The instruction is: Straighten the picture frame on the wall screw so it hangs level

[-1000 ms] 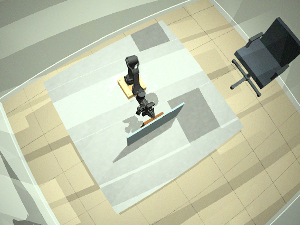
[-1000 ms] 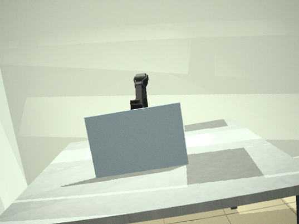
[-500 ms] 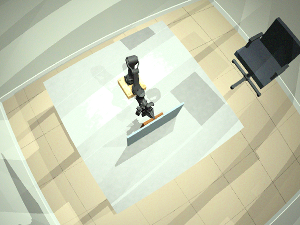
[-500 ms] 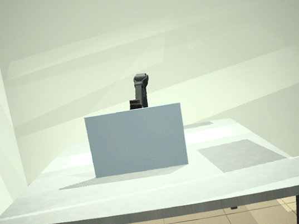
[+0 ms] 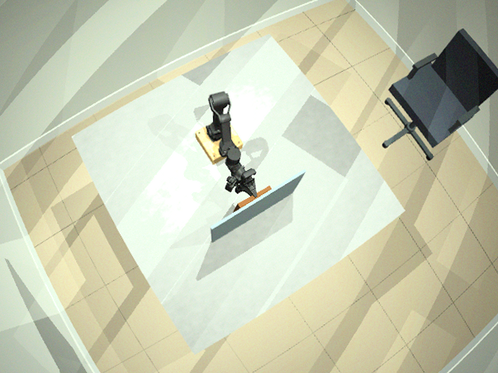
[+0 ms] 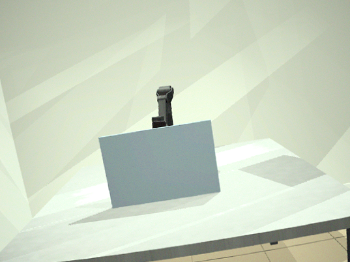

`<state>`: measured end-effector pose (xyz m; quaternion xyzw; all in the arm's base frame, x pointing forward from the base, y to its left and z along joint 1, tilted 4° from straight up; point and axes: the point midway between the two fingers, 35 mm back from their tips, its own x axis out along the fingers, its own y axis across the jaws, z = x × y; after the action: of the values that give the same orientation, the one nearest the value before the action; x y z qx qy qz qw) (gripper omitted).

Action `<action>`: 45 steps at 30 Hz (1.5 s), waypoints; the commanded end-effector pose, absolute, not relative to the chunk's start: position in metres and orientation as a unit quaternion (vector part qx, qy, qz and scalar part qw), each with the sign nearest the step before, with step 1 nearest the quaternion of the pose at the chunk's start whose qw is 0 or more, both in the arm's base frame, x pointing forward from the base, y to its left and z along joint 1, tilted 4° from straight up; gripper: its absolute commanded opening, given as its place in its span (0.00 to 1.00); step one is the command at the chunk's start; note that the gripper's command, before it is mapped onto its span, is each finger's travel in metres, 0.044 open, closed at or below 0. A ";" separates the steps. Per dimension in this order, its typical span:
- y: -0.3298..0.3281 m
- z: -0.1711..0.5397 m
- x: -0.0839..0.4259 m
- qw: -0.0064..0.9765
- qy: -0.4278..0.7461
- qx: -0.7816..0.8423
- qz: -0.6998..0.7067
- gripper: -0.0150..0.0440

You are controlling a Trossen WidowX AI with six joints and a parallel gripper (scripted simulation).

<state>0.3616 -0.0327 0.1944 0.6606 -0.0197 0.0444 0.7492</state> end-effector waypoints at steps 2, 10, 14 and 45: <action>-0.033 0.194 0.362 0.751 -0.021 0.659 0.047 0.25; -0.033 0.191 0.362 0.751 -0.021 0.659 0.047 0.25; -0.034 0.190 0.362 0.751 -0.021 0.659 0.047 0.25; -0.035 0.183 0.363 0.750 -0.022 0.660 0.046 0.25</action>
<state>0.3627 -0.0347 0.1828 0.6599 -0.0212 0.0461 0.7497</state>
